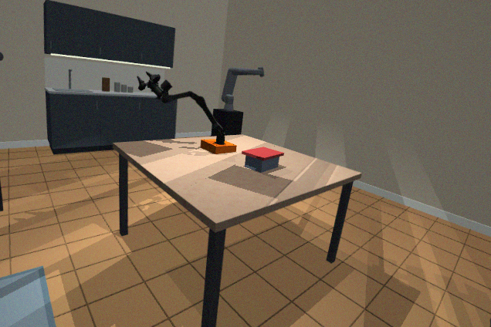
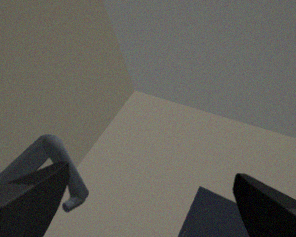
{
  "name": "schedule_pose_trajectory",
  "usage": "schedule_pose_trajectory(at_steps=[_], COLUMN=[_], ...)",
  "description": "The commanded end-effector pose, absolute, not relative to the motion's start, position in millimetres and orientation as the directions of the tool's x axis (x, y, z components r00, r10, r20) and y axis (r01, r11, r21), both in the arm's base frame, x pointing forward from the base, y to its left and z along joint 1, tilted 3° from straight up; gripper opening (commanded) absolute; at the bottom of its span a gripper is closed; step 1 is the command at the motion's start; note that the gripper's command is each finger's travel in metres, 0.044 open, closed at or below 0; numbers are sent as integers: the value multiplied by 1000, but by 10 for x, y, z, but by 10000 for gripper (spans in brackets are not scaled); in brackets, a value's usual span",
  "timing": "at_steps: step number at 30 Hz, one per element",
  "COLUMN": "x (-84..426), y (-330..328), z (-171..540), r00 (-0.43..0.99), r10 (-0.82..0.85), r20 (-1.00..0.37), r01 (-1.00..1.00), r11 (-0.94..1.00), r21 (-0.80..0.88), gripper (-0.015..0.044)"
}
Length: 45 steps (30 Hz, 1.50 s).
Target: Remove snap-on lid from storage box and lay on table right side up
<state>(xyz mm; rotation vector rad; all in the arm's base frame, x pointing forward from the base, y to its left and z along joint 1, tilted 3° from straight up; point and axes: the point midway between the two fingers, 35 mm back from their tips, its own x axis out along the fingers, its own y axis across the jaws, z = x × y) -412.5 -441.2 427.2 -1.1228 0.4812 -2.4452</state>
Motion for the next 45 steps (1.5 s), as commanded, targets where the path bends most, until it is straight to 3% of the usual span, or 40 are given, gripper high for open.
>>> schedule_pose_trajectory(at_steps=[1,7,12,18,27,35,45], x=[-4106,-3378,-2872,-1880,-686,402,1661], y=[-4429,-4928,-5168,-5454,-5485,-5239,-4559], z=[4269,4224,4206,4141,3956,3754,3463], r00=[-593,-529,-470,-330,-127,92,383], r10=[-499,-651,-730,-854,-958,-988,-923], r20=[632,544,497,403,255,125,-30], r01=[220,431,583,811,967,996,889], r11=[-855,-759,-679,-475,-177,94,360], r21=[-470,-488,-447,-343,-182,9,284], gripper=[374,235,235,235,235,235,235])
